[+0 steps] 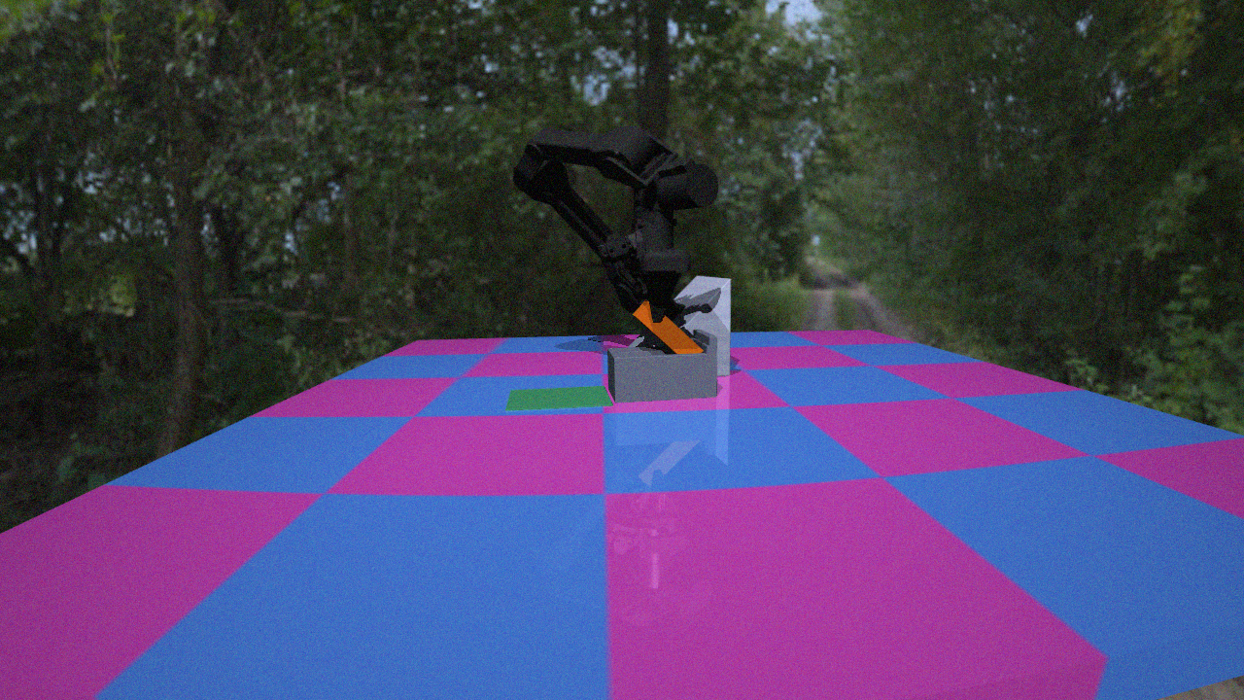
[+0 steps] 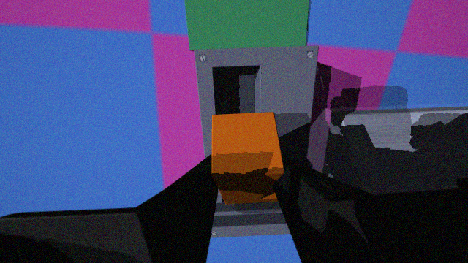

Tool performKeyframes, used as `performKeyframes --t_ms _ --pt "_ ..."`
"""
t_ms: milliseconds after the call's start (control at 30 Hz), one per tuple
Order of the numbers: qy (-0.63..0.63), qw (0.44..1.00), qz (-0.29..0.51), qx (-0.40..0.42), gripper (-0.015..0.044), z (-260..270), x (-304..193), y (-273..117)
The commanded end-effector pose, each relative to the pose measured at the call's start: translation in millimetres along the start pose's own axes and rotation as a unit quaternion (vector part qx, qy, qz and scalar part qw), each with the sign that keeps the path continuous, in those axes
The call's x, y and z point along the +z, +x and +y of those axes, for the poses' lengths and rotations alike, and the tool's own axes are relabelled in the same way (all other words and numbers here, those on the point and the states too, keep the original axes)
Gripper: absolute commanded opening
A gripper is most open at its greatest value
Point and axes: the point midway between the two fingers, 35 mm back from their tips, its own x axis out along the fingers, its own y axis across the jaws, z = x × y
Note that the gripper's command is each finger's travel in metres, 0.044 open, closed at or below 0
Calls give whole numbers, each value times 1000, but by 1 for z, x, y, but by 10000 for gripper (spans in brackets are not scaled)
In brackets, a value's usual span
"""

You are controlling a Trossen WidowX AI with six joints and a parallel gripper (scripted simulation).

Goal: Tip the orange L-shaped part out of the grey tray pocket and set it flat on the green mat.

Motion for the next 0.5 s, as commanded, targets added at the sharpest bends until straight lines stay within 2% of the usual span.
performKeyframes --t_ms 0,467 --pt "3 1000 5 0 0 1 -1 -7" --pt "2 1000 5 0 0 1 -1 -28"
